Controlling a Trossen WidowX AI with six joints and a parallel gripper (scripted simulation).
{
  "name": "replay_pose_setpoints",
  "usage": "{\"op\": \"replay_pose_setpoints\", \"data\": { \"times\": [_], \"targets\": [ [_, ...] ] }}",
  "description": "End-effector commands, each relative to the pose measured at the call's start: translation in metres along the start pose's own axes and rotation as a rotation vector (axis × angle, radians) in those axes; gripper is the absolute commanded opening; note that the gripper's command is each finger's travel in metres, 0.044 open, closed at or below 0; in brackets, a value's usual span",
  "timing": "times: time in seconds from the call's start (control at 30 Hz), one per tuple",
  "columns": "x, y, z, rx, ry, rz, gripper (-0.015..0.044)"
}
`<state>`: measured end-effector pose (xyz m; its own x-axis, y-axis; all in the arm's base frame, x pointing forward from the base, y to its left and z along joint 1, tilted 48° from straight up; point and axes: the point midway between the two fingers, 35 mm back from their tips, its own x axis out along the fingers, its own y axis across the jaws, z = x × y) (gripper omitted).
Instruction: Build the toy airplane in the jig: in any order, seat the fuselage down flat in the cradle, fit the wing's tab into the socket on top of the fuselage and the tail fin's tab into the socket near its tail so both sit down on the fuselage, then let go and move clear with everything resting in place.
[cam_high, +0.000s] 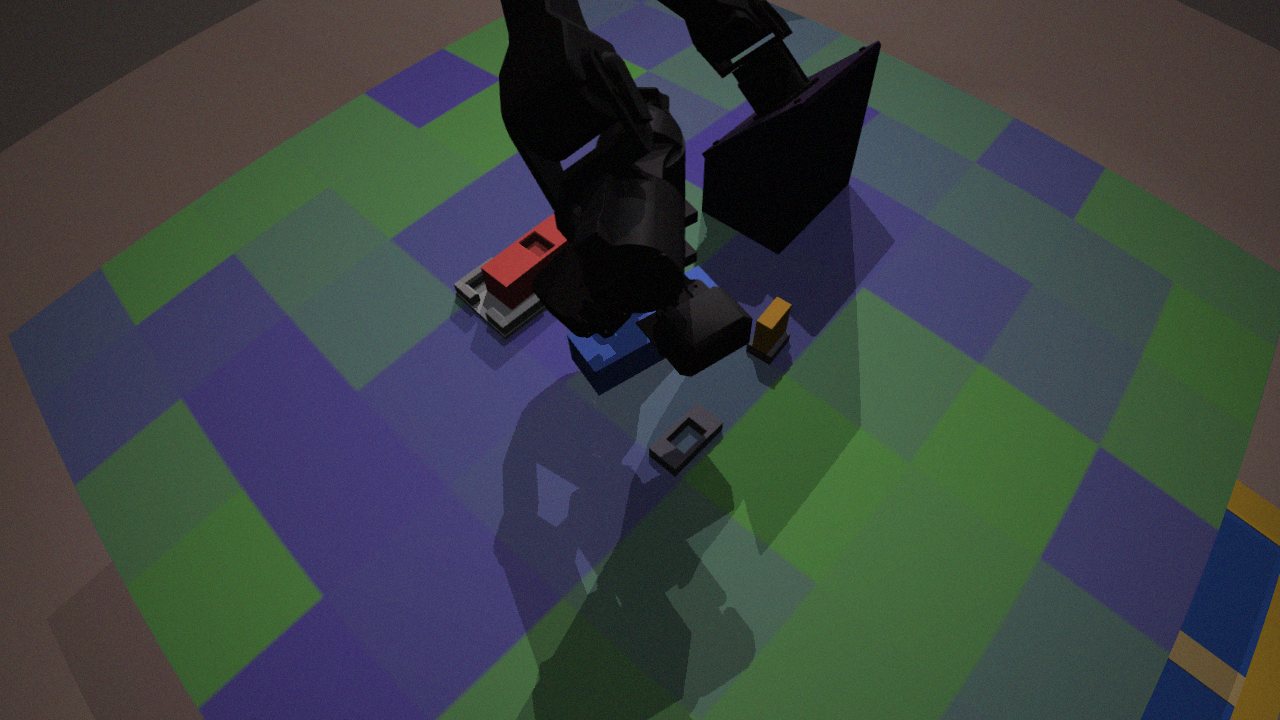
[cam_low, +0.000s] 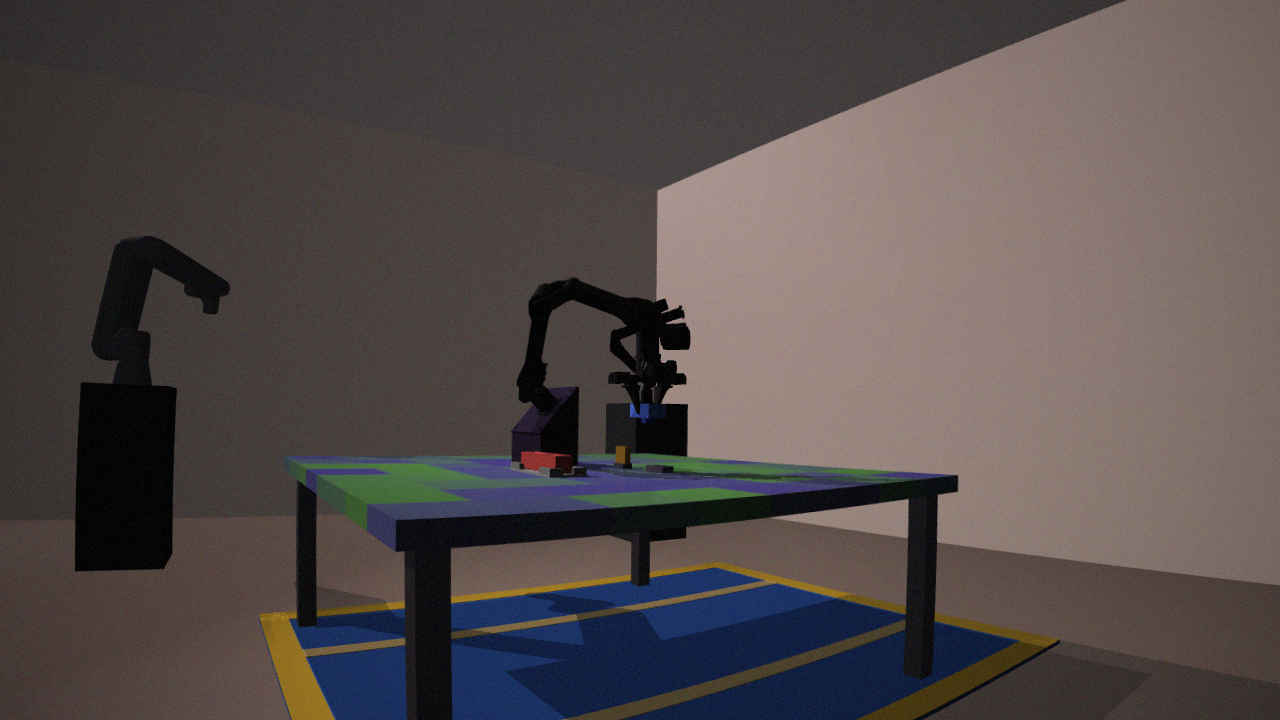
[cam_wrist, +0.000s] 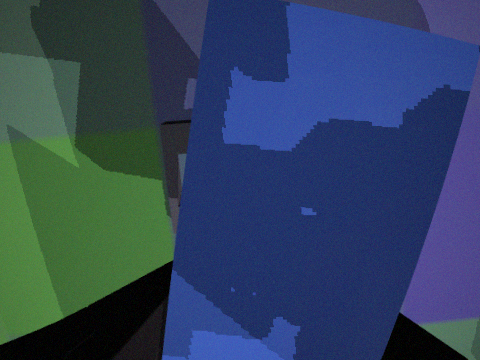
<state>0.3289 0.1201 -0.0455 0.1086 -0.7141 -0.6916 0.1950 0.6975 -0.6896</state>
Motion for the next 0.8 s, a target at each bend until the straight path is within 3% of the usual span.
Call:
{"op": "replay_pose_setpoints", "data": {
  "times": [0.0, 0.77],
  "targets": [
    [-0.003, -0.016, 0.008, 0.086, -0.010, 0.012, 0.0000],
    [0.007, -0.090, 0.025, 0.469, -0.005, 0.027, 0.0000]
  ]
}}
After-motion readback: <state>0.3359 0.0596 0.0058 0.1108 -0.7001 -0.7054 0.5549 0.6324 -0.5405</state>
